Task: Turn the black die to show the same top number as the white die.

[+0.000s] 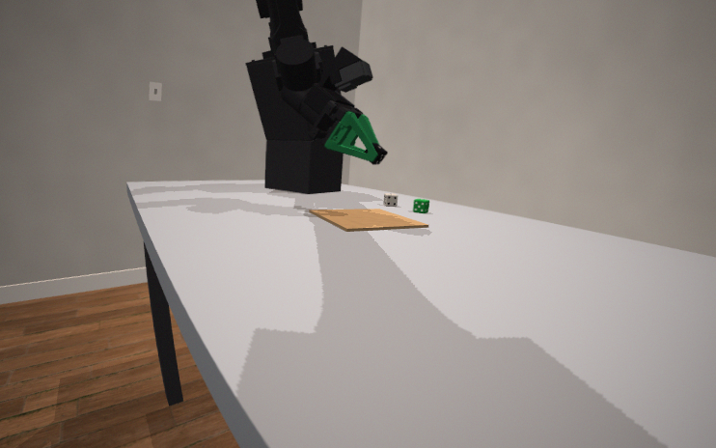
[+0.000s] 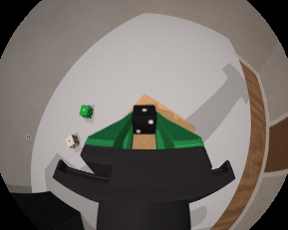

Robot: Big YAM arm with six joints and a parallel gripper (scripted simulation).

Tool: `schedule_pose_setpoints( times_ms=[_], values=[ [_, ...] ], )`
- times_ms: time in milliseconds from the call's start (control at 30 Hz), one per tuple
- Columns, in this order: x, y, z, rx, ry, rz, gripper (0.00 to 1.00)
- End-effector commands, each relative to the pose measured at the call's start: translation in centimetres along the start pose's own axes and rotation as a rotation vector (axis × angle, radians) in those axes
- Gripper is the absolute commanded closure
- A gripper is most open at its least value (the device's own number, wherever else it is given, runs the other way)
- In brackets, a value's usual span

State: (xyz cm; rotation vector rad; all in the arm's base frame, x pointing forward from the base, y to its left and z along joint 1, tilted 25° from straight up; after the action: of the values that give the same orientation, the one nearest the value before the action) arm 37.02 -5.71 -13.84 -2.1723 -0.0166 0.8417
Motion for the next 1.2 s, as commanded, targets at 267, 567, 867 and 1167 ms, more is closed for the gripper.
schedule_pose_setpoints(
  times_ms=[267, 567, 867, 1167],
  values=[
    [0.2, -0.3, -0.8, -0.062, 0.058, -0.122, 0.80],
    [0.8, 1.3, -0.4, -0.026, 0.047, -0.108, 0.80],
    [2.6, 4.0, 0.0, -0.035, 0.040, -0.104, 0.80],
    [3.9, 5.9, 0.2, -0.034, 0.040, -0.104, 0.80]
  ],
)
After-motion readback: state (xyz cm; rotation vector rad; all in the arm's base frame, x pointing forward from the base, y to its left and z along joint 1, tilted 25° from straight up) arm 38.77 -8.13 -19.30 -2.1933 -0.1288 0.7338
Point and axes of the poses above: the point where the finger pads meet when closed, its own x axis out along the fingers, its own z axis across the jaws, y = z × x, the point moved 5 cm from there along -x, back along the fingers, and after that the axes turned 8 degrees about -x, right-handed, at the moved point
